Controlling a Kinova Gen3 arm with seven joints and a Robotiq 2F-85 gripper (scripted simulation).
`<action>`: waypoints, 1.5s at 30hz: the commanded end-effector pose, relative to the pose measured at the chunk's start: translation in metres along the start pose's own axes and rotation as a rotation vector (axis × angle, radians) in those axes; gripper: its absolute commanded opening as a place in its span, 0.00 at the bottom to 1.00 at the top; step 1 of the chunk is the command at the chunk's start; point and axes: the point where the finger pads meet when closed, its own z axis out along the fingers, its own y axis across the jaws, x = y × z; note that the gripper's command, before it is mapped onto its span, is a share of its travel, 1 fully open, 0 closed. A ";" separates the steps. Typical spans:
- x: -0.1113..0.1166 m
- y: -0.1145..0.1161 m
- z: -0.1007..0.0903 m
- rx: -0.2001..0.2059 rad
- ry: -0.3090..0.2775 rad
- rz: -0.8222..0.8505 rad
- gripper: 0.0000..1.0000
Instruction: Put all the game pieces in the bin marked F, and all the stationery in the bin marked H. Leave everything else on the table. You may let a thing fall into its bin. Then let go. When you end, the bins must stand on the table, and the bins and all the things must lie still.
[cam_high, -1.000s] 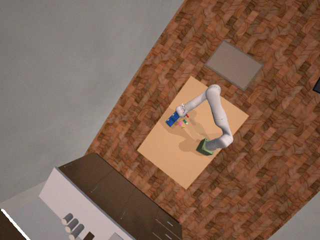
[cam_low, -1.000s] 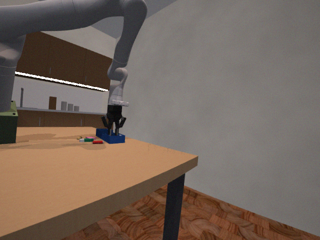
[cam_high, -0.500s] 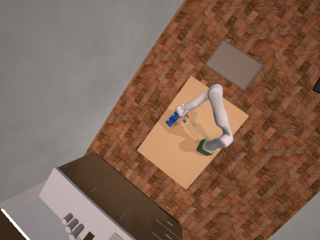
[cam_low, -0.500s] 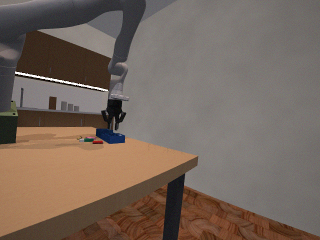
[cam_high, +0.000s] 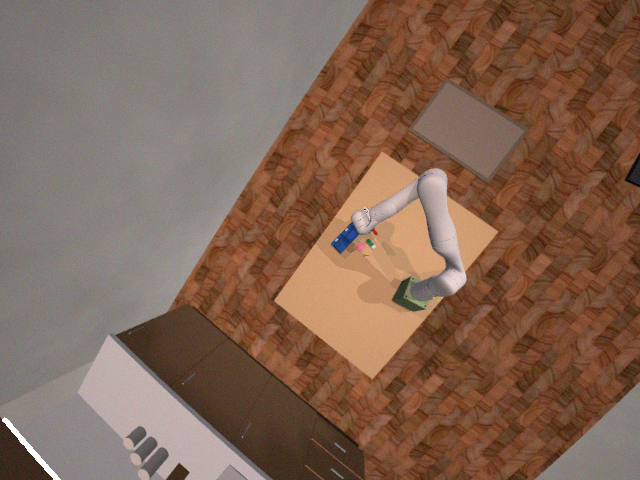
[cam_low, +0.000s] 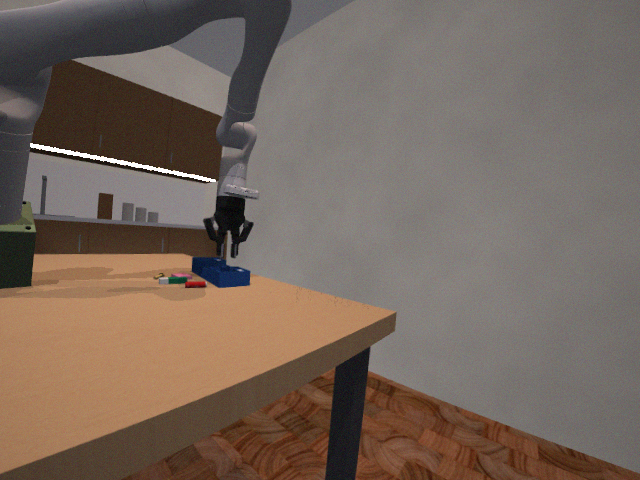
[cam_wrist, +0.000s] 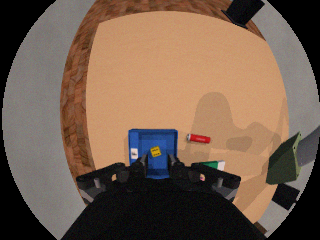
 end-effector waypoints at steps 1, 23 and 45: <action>-0.001 -0.001 -0.002 0.002 -0.002 0.000 0.31; -0.001 -0.001 -0.002 0.002 -0.002 0.000 0.31; -0.089 0.078 -0.003 0.006 0.002 -0.188 0.55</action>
